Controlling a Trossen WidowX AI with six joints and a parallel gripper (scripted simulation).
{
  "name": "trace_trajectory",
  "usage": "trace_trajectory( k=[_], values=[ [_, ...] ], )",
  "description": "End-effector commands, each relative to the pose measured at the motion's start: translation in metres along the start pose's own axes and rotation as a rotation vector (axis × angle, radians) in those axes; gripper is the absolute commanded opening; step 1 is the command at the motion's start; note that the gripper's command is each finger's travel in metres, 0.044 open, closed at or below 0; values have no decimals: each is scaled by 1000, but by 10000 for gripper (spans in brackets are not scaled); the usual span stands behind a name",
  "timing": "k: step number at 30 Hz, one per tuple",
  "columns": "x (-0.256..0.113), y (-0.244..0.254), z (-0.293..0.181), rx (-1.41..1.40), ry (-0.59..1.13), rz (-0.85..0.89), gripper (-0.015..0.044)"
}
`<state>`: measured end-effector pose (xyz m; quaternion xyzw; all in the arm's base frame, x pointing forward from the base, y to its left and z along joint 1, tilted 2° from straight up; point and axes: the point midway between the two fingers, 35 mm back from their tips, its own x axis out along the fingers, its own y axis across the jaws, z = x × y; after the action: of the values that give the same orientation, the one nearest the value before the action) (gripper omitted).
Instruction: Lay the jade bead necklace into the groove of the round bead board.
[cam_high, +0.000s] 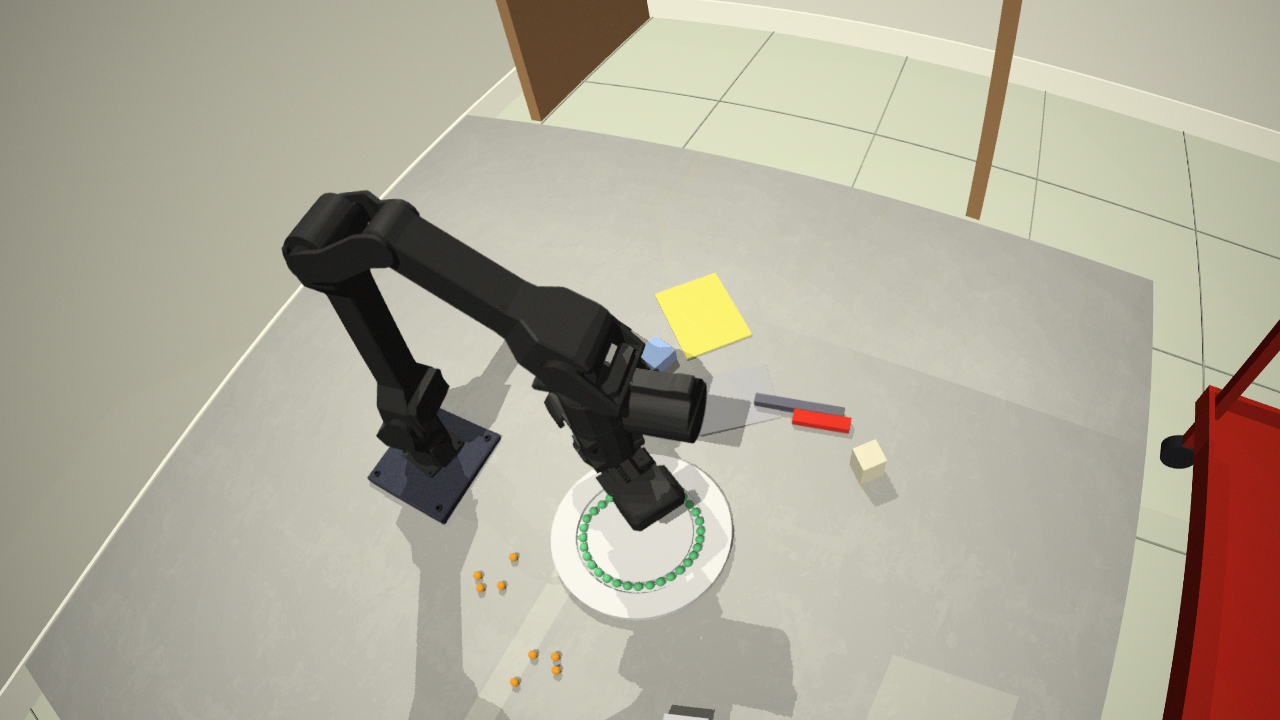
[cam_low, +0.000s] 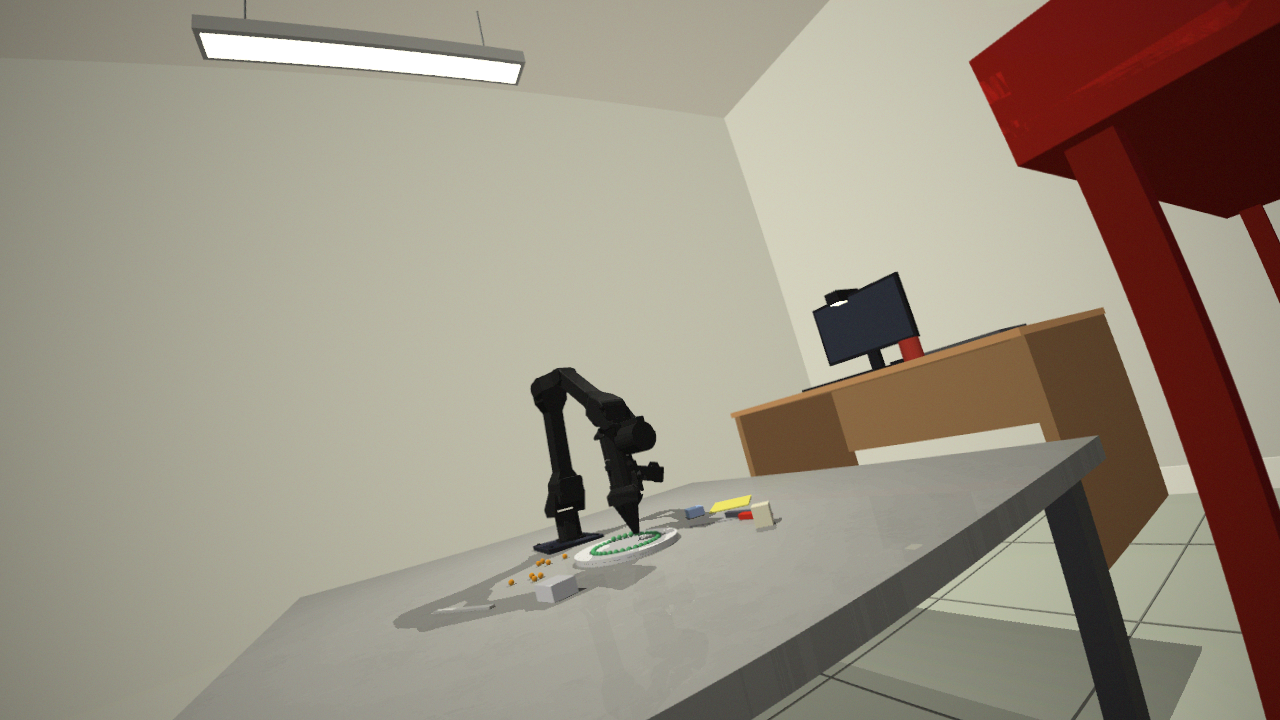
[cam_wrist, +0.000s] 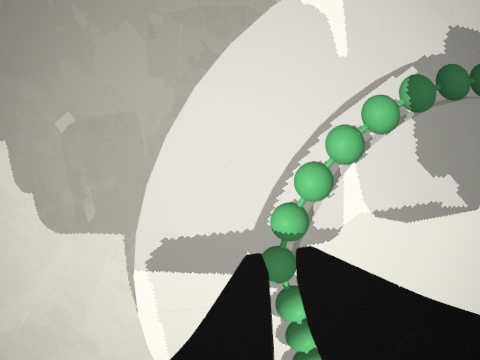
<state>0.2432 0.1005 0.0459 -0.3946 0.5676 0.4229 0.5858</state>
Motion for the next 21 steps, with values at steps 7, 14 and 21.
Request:
trace_trajectory(
  k=[7, 14, 21],
  values=[
    [-6, -1, 0, 5, 3, -4, 0],
    [-7, 1, 0, 7, 4, -3, 0],
    [1, 2, 0, 7, 4, -3, 0]
  ],
)
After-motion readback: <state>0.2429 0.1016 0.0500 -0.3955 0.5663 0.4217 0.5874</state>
